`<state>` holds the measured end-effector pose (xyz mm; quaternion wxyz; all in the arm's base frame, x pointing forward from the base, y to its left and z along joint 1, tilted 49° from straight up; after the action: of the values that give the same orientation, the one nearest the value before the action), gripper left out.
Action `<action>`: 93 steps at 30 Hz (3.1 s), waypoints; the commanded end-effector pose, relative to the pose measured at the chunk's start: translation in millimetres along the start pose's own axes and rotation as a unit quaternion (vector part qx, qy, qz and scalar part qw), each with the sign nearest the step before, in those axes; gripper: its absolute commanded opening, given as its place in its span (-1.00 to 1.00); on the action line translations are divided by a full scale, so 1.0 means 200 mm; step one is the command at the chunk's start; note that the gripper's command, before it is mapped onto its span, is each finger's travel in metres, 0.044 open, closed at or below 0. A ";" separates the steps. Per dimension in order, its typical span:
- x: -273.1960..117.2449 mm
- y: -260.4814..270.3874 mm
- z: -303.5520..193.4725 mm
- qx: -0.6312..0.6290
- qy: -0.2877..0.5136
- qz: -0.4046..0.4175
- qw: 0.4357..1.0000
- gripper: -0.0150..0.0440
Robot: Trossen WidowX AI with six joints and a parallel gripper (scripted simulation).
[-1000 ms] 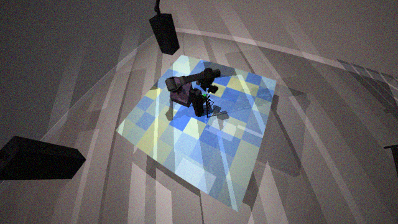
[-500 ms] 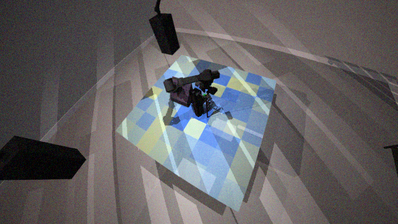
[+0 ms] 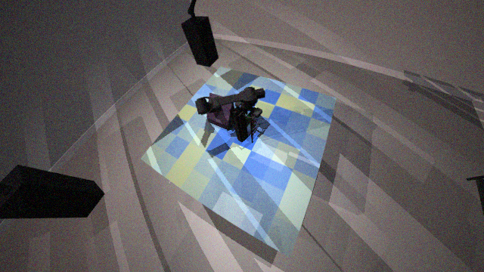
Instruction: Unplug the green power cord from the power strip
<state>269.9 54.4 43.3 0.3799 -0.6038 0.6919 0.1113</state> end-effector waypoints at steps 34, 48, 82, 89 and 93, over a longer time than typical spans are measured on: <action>0.04 0.00 0.05 -0.001 -0.001 0.000 1.000 -0.49; 0.03 0.02 0.16 -0.001 -0.001 -0.001 1.000 -0.49; 0.00 0.07 0.38 -0.002 -0.002 -0.002 1.000 1.00; -0.03 0.11 0.54 -0.002 -0.002 -0.002 1.000 1.00; -0.03 0.11 0.54 -0.002 -0.002 -0.002 1.000 1.00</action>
<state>289.1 128.6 -33.1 0.3759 -0.6083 0.6894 0.1151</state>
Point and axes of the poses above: the point midway between the two fingers, 35 mm back from their tips, its own x axis out along the fingers, its own y axis across the jaws, z = x × y, the point moved 2 cm from there along -x, back along the fingers, and after that the axes turned 12 degrees about x, right-handed, at the moved point
